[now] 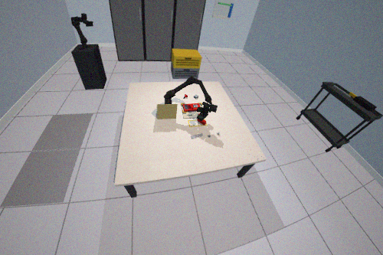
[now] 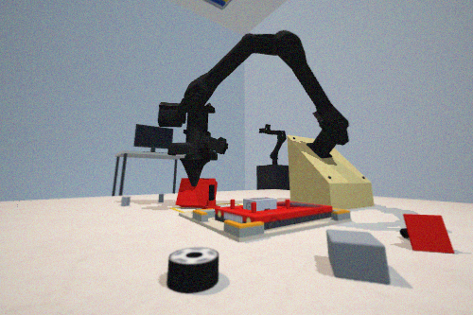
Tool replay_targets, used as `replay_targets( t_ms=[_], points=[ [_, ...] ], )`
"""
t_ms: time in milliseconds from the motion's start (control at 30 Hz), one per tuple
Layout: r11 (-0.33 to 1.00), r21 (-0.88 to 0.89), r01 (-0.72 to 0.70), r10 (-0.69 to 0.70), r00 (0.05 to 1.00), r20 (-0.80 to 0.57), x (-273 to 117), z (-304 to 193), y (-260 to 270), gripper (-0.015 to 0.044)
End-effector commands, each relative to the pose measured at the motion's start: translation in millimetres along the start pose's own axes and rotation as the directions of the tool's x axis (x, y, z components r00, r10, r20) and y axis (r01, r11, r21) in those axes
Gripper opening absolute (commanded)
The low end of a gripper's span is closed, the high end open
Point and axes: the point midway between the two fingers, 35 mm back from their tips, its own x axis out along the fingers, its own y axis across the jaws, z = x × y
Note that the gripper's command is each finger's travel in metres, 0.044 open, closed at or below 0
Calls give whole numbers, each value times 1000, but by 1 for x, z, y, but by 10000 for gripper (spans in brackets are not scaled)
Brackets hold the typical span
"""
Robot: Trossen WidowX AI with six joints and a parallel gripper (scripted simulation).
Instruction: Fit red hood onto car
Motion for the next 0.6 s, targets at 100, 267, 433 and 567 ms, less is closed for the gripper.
replay_targets(
  t_ms=[100,267,433,567],
  points=[
    [1000,0,-5,5,1000,3,1,1,11,0],
    [1000,0,-6,6,1000,3,-4,1,15,0],
    [1000,0,-7,7,1000,1,-47,-2,11,0],
    [1000,-1,-7,7,1000,3,-81,-1,10,0]
  ],
)
